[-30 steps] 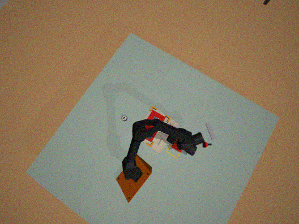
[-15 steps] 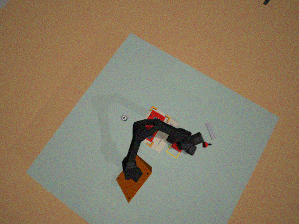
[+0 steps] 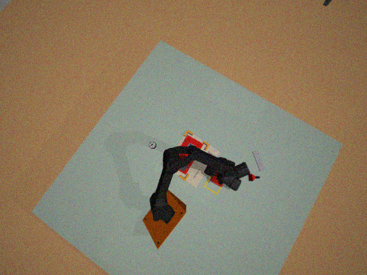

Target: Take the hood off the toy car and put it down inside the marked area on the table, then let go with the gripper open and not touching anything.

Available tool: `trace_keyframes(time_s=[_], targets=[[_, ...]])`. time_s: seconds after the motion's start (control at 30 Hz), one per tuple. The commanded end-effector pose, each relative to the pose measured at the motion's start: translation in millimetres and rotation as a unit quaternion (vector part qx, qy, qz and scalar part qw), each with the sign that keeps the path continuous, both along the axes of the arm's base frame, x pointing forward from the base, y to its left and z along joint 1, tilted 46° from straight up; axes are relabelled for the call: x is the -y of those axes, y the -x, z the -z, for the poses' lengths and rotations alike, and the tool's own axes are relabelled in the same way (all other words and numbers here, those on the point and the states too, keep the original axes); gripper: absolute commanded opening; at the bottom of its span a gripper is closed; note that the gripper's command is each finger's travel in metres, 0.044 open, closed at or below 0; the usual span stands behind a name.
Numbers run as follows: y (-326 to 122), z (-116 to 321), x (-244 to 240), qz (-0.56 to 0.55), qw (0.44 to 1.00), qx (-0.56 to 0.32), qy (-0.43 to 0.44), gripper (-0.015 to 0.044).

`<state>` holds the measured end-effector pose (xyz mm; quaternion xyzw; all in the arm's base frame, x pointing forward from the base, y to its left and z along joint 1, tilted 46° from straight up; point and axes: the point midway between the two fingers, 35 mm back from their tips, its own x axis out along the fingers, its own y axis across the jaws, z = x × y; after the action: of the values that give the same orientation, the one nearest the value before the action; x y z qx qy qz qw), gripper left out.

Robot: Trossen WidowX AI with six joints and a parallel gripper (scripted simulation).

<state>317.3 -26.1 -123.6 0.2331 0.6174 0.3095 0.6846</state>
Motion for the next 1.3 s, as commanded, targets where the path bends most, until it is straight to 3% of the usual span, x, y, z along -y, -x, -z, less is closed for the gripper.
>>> trace_keyframes(time_s=[0.0, 0.13, 0.43, 1.27], targets=[[0.0, -0.2, 0.3, 0.000, 1.000, 0.000, 0.000, 0.0341], [-0.1, -1.7, 2.0, 0.000, 1.000, 0.000, 0.000, 0.0440], [3.2, -50.4, 52.8, 0.000, 1.000, 0.000, 0.000, 0.0440], [3.2, -50.4, 52.8, 0.000, 1.000, 0.000, 0.000, 0.0440]])
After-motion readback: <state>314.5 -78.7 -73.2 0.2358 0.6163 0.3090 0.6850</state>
